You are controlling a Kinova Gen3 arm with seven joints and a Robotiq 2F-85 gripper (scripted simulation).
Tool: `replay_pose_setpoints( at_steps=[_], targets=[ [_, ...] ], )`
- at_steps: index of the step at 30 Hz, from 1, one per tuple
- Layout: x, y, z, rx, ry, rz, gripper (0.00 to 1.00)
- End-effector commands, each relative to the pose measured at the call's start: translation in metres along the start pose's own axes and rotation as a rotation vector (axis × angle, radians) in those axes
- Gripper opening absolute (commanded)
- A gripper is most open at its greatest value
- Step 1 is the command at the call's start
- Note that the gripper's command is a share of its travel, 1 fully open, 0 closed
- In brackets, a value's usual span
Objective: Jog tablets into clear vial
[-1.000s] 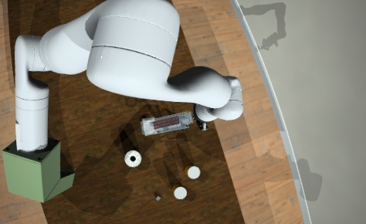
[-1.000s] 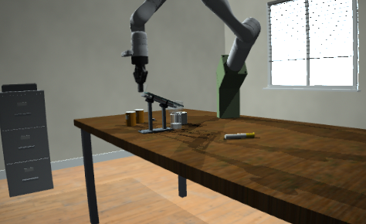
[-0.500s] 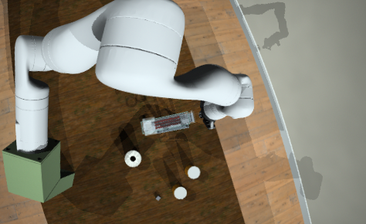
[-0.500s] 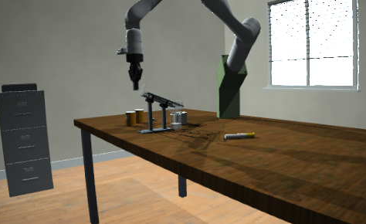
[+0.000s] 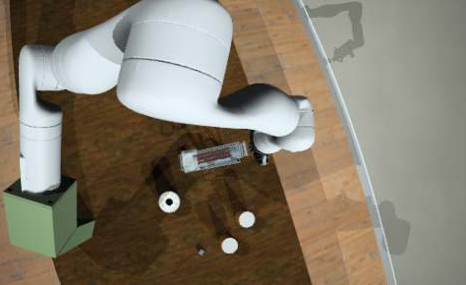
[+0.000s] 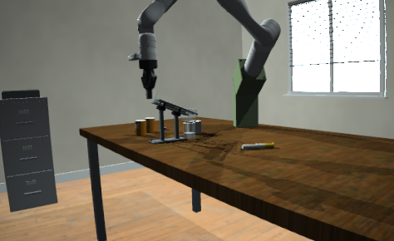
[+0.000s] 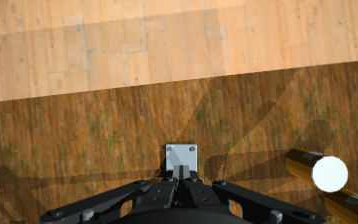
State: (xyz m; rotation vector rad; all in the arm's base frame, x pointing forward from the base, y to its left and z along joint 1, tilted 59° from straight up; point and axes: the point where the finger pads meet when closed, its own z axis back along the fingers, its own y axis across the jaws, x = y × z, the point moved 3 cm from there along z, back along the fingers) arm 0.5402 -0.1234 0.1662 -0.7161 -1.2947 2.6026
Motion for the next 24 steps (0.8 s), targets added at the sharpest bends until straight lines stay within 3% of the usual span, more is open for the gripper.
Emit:
replay_pose_setpoints(
  at_steps=[1, 11, 24],
  targets=[
    [0.012, 0.000, -0.002, -0.001, -0.003, -0.003, 0.00],
    [0.015, 0.000, -0.003, -0.001, -0.003, -0.003, 0.00],
    [-0.013, 0.000, 0.008, -0.001, -0.003, -0.003, 0.00]
  ],
)
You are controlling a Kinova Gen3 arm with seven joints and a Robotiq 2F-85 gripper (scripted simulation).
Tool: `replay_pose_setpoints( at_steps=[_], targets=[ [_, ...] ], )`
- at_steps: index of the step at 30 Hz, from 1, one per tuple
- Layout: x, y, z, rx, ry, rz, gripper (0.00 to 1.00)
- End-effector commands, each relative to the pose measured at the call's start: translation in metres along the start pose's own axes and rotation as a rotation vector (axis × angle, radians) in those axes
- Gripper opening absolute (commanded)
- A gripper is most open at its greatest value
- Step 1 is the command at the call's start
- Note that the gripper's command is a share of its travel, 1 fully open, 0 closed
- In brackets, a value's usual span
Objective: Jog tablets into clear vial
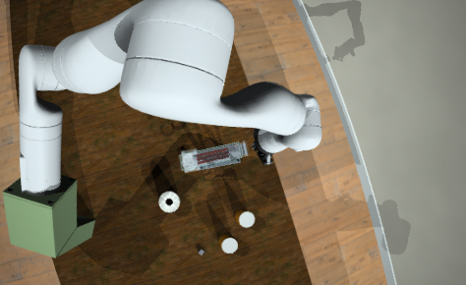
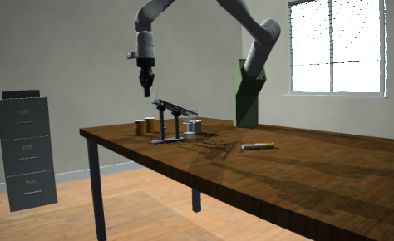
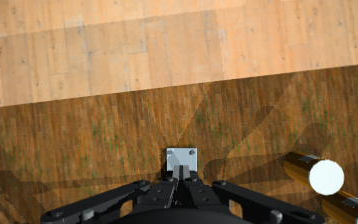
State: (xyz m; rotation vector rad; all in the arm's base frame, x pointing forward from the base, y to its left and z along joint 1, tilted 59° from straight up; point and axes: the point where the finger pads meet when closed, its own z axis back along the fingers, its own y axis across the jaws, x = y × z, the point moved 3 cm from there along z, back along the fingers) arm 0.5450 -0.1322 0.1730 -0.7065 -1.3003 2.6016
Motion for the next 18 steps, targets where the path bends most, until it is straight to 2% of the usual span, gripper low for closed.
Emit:
replay_pose_setpoints(
  at_steps=[1, 10, 18],
  targets=[
    [-0.004, 0.000, 0.001, 0.001, 0.002, 0.001, 0.00],
    [-0.004, 0.000, 0.001, 0.001, 0.002, 0.001, 0.00],
    [0.011, 0.000, -0.005, 0.001, 0.002, 0.001, 0.00]
  ],
)
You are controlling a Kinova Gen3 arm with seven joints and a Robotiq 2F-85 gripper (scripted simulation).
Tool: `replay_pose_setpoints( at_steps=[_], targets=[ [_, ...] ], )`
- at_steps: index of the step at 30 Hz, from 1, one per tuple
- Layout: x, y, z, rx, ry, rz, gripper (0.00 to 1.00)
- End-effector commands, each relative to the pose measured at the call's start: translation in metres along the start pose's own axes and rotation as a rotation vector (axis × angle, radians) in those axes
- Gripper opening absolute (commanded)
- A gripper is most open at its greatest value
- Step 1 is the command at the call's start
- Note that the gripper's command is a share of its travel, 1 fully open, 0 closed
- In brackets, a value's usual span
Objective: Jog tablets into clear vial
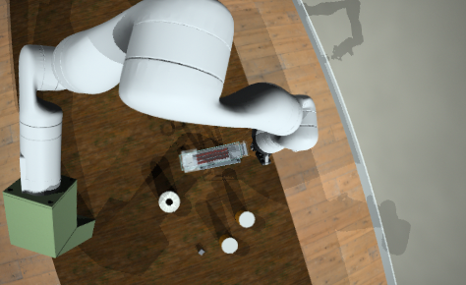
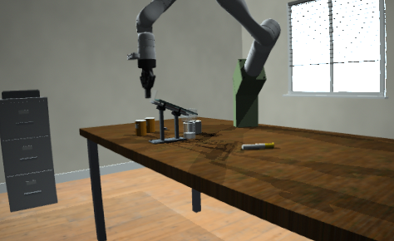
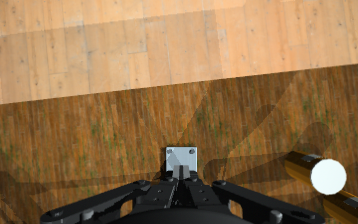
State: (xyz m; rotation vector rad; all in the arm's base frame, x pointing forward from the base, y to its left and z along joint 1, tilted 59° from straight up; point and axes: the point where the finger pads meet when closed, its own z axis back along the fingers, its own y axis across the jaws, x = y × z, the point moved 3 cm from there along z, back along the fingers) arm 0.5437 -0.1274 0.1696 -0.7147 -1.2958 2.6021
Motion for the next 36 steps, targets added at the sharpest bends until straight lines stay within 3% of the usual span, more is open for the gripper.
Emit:
replay_pose_setpoints(
  at_steps=[1, 14, 23, 36],
  targets=[
    [0.010, 0.000, -0.002, -0.001, -0.003, -0.002, 0.00],
    [0.021, 0.000, -0.006, -0.001, -0.003, -0.002, 0.00],
    [-0.006, 0.000, 0.005, -0.001, -0.003, -0.002, 0.00],
    [-0.008, 0.000, 0.005, -0.001, -0.003, -0.002, 0.00]
  ],
)
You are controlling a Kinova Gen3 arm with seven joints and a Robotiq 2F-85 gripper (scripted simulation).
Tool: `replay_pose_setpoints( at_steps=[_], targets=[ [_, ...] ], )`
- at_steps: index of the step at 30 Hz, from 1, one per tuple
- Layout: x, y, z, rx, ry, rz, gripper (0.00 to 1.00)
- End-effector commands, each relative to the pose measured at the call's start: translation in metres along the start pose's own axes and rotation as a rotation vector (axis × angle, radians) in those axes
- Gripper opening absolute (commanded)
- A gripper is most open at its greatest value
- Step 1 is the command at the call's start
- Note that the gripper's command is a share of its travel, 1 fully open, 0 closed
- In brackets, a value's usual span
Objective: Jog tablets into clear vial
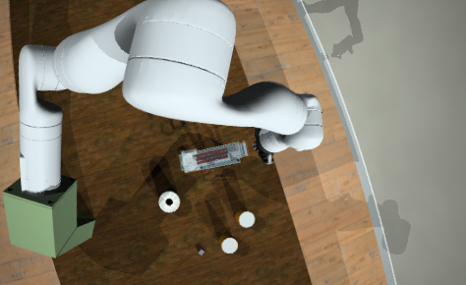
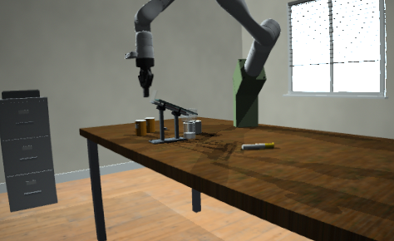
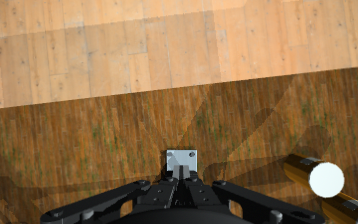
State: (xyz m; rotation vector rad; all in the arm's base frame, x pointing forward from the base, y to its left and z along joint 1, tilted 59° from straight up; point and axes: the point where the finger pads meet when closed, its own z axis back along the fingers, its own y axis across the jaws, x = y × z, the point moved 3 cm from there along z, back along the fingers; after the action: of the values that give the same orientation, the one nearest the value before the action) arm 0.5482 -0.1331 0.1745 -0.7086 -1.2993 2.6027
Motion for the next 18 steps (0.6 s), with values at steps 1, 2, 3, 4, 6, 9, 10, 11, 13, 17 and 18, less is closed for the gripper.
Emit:
replay_pose_setpoints(
  at_steps=[1, 2, 3, 4, 6, 9, 10, 11, 13, 17, 18],
  targets=[
    [0.001, 0.000, 0.000, 0.001, 0.001, 0.000, 0.00],
    [0.003, 0.000, -0.001, 0.001, 0.001, 0.000, 0.00],
    [0.005, 0.000, -0.002, 0.001, 0.001, 0.000, 0.00],
    [0.009, 0.000, -0.003, 0.001, 0.001, 0.000, 0.00],
    [0.016, 0.000, -0.006, 0.001, 0.001, 0.000, 0.00],
    [0.026, 0.000, -0.010, 0.001, 0.001, 0.000, 0.00],
    [0.028, 0.000, -0.011, 0.001, 0.001, 0.000, 0.00],
    [0.028, 0.000, -0.011, 0.001, 0.001, 0.000, 0.00],
    [0.030, 0.000, -0.011, 0.001, 0.001, 0.000, 0.00],
    [0.031, 0.000, -0.012, 0.001, 0.001, 0.000, 0.00],
    [0.030, 0.000, -0.012, 0.001, 0.001, 0.000, 0.00]
  ],
)
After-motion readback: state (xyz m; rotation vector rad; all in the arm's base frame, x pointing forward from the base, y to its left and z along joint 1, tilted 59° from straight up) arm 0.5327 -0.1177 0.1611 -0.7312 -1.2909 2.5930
